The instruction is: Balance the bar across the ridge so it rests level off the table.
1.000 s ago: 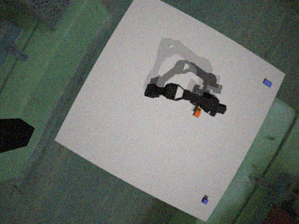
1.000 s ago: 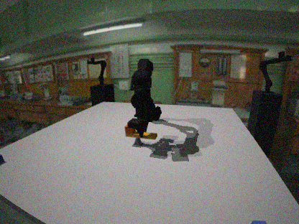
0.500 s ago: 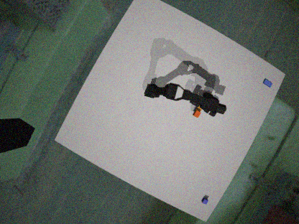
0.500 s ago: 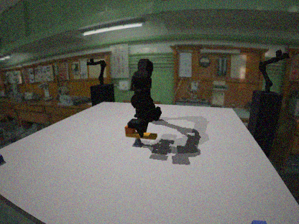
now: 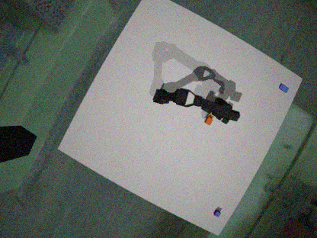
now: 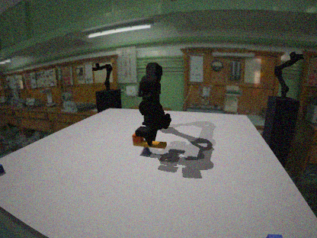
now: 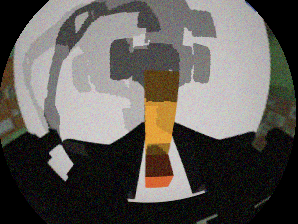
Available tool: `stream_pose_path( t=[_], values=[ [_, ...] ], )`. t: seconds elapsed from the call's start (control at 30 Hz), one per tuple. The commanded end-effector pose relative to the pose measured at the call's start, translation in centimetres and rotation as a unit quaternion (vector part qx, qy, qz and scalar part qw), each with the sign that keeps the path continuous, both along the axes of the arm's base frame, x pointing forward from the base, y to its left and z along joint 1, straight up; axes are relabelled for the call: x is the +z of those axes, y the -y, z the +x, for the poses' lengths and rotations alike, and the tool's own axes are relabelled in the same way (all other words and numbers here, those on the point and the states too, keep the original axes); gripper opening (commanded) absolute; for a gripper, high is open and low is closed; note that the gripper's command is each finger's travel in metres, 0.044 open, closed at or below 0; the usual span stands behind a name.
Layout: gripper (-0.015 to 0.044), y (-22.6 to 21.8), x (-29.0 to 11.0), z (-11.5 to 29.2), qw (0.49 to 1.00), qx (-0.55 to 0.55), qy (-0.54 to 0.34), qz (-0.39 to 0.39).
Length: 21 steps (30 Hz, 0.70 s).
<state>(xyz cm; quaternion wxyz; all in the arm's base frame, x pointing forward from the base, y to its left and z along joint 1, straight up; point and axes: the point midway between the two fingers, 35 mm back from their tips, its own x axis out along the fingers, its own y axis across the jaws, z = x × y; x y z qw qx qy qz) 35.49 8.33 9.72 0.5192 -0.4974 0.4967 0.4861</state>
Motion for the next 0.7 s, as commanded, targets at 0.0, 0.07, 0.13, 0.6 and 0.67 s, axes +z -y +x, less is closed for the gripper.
stream_pose_path(
  t=[0.0,0.07,0.13,0.6,0.67],
  values=[
    [0.0,0.06,-0.05,0.05,1.0,-0.001,0.001,-0.001],
    [0.0,0.06,-0.08,0.05,1.0,-0.001,0.001,-0.001],
    [0.0,0.06,-0.08,0.05,1.0,-0.001,0.001,-0.001],
    [0.0,0.06,-0.21,0.06,1.0,-0.001,0.001,-0.001],
    [0.0,0.06,-0.22,0.06,1.0,-0.001,0.001,-0.001]
  ],
)
